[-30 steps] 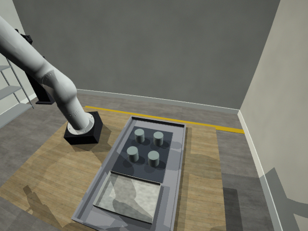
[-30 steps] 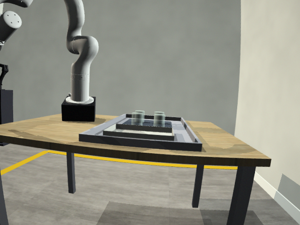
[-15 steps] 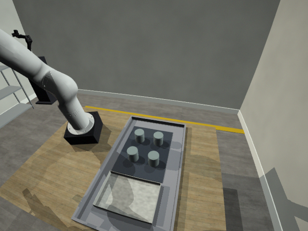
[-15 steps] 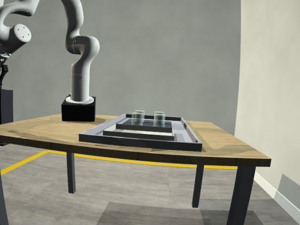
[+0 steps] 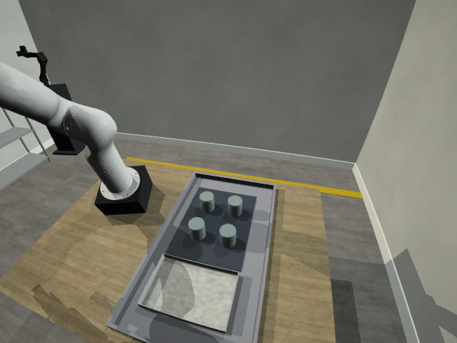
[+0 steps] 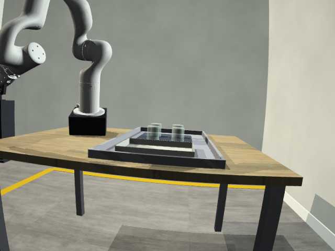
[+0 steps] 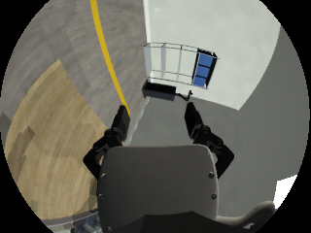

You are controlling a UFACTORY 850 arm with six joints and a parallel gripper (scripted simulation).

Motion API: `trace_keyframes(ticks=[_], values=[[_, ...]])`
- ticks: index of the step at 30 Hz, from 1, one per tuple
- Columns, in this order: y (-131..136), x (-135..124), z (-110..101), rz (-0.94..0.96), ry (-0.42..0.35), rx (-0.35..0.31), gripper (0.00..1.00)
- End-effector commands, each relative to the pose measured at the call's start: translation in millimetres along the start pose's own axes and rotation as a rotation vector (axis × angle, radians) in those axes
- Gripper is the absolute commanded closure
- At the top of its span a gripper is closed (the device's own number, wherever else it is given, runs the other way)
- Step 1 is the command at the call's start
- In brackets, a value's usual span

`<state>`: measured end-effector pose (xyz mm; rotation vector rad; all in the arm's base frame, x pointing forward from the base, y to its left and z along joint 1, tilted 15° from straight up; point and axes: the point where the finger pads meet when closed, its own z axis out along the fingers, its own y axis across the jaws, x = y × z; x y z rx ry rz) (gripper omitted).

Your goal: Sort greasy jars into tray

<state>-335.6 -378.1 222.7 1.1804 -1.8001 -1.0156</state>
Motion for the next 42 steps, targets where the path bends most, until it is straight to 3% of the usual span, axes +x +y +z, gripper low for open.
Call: trace_keyframes(ticks=[1,5,7,22,24,33,39,42], values=[[-33,11,-15,-0.011,0.043,-0.005,0.00],[-45,13,-36,-0.024,0.087,-0.008,0.00],[-45,13,-36,-0.024,0.087,-0.008,0.00],[-74,11,-130,-0.080,0.265,-0.020,0.00],[-74,11,-130,-0.080,0.265,-0.020,0.00],[-92,10,-186,-0.113,0.372,-0.027,0.00],[-104,-3,-221,-0.137,0.446,-0.032,0.00],[-106,-6,-226,-0.140,0.459,-0.033,0.00]])
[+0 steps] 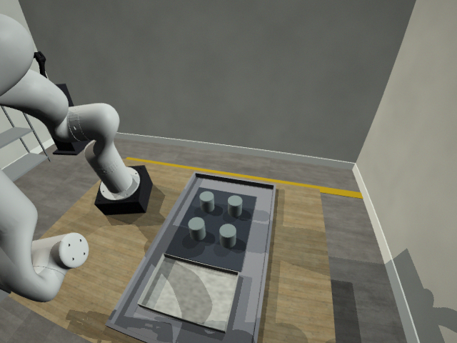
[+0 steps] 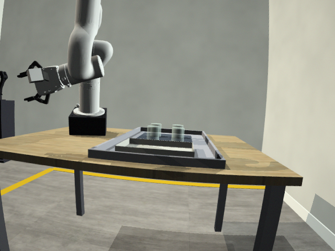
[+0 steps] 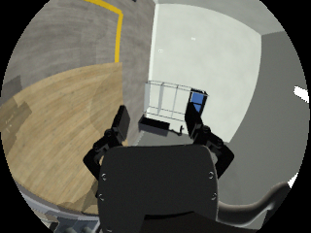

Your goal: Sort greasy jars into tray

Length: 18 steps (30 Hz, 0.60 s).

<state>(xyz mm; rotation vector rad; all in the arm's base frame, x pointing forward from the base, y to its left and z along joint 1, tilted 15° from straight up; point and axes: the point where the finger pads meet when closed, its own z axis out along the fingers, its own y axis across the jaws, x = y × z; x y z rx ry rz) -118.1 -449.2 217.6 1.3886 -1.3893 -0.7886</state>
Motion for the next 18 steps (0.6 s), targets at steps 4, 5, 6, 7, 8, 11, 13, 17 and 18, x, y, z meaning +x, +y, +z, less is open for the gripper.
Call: trace_keyframes(ticks=[4,5,6,7,8,11,13,17,18], values=[[-13,5,-46,-0.026,0.087,-0.007,0.00],[-15,6,-52,-0.030,0.100,-0.007,0.00],[-17,6,-59,-0.034,0.112,-0.008,0.00],[-19,7,-65,-0.037,0.124,-0.009,0.00],[-21,7,-71,-0.041,0.137,-0.010,0.00],[-26,9,-89,-0.053,0.174,-0.012,0.00],[-30,10,-102,-0.060,0.198,-0.014,0.00],[-34,11,-114,-0.068,0.223,-0.016,0.00],[-36,11,-120,-0.072,0.235,-0.016,0.00]])
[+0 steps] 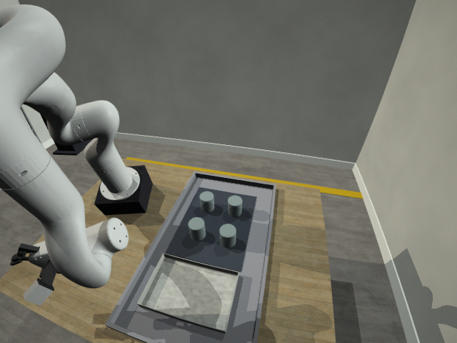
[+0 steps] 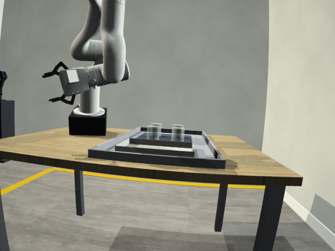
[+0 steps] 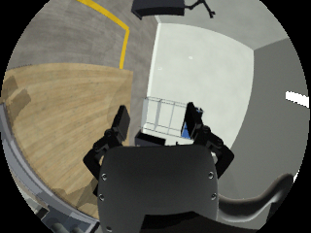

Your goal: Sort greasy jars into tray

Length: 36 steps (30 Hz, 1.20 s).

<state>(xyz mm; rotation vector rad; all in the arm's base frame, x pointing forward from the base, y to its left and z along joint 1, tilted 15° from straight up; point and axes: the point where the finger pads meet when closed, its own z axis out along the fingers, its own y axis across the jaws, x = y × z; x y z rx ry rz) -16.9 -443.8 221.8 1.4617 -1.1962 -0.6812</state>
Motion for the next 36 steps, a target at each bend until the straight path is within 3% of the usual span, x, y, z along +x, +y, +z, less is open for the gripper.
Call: trace_keyframes(ticks=[1,13,15,30,32,36], values=[[-8,9,-29,-0.016,0.054,-0.004,0.00],[-30,9,-102,-0.064,0.208,-0.014,0.00],[-30,9,-102,-0.064,0.208,-0.014,0.00],[-59,3,-193,-0.123,0.400,-0.027,0.00],[-59,3,-193,-0.123,0.400,-0.027,0.00],[-67,-8,-216,-0.141,0.456,-0.031,0.00]])
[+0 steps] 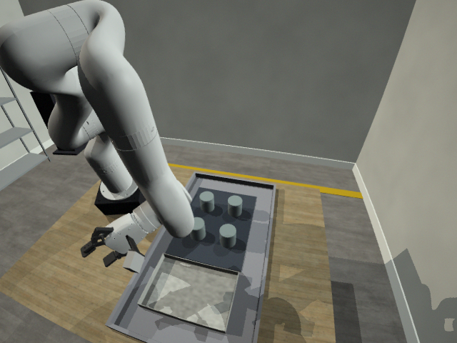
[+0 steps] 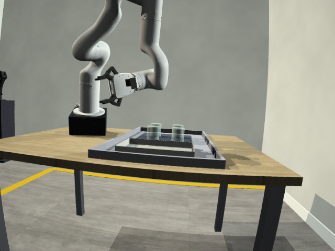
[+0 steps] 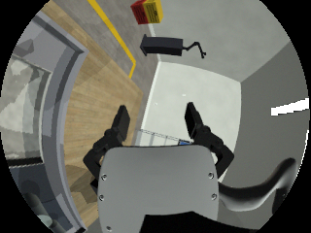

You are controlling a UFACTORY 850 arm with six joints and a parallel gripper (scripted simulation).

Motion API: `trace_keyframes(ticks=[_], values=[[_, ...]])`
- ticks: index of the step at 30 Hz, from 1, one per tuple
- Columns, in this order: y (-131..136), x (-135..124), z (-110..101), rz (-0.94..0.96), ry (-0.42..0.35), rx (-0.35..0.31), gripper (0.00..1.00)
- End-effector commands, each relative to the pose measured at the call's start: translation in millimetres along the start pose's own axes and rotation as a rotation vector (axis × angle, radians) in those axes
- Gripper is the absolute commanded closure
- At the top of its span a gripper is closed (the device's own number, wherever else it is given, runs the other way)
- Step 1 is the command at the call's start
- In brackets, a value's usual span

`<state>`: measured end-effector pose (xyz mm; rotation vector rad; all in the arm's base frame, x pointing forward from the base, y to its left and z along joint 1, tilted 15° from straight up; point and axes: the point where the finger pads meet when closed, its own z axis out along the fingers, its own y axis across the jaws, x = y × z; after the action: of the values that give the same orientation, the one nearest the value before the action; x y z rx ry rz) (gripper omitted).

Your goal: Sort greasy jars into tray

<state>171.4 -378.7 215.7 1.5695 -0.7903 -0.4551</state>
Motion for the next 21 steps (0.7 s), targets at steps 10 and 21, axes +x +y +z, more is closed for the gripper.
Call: trace_keyframes(ticks=[10,21], values=[[-27,4,-90,-0.060,0.195,-0.013,0.00],[-45,5,-146,-0.099,0.321,-0.021,0.00]])
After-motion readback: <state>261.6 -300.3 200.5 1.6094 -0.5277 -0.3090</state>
